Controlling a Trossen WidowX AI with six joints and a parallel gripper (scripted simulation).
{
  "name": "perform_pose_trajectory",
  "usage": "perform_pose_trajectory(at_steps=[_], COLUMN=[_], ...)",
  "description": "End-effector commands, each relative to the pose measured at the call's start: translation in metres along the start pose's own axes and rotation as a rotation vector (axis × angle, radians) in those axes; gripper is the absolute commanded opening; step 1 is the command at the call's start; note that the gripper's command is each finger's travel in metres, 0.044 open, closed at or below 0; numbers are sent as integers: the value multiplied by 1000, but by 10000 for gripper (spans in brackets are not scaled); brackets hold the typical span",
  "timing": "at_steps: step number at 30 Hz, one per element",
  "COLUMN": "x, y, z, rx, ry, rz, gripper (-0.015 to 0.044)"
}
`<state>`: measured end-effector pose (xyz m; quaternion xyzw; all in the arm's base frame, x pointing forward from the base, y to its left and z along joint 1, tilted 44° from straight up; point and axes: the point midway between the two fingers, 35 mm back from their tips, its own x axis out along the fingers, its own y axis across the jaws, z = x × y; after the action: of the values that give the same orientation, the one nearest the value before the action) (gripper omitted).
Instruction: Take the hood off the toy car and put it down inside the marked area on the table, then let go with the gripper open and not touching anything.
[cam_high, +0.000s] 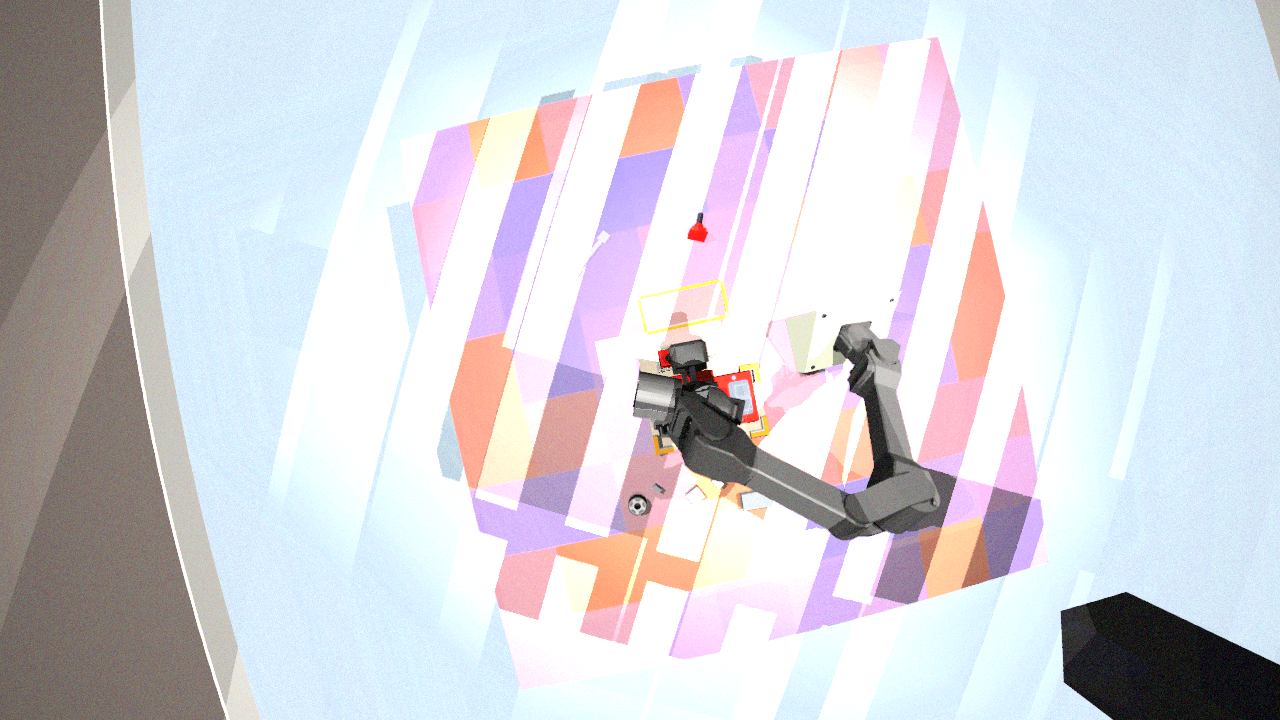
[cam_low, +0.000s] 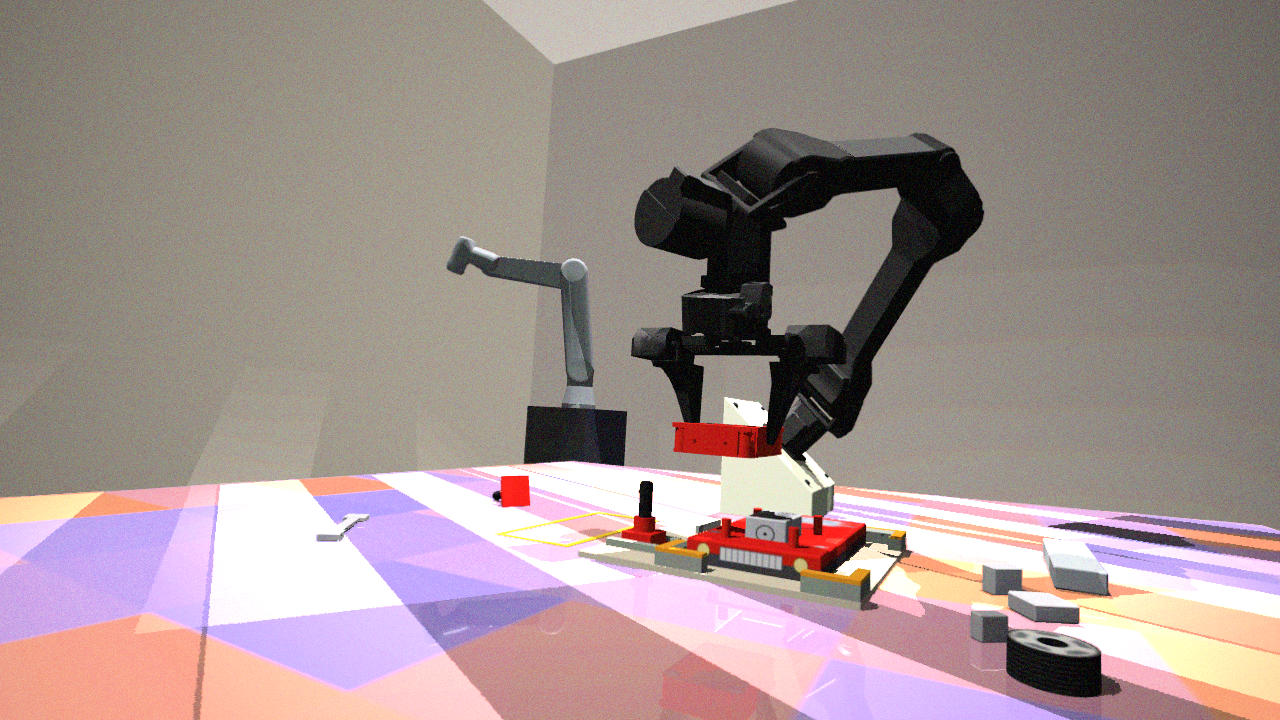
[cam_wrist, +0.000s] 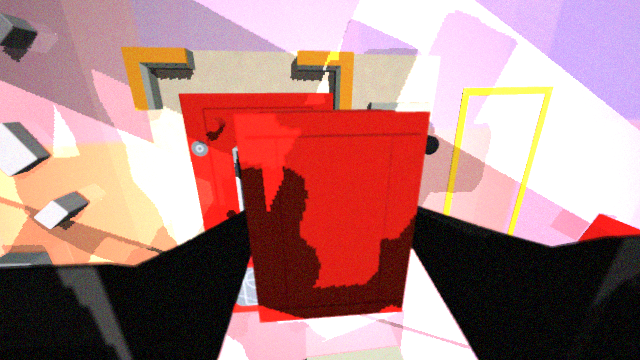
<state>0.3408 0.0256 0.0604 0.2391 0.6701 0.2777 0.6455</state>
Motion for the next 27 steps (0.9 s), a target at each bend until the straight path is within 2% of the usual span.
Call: perform_pose_trajectory(at_steps=[1,20,27], x=[-5,-7,-6], y=[-34,-165,-174], z=[2,-29,-34], rx=[2,-4,-5], ry=[-9,-5,-5], rz=[-12,-7,-4], gripper=[0,0,0])
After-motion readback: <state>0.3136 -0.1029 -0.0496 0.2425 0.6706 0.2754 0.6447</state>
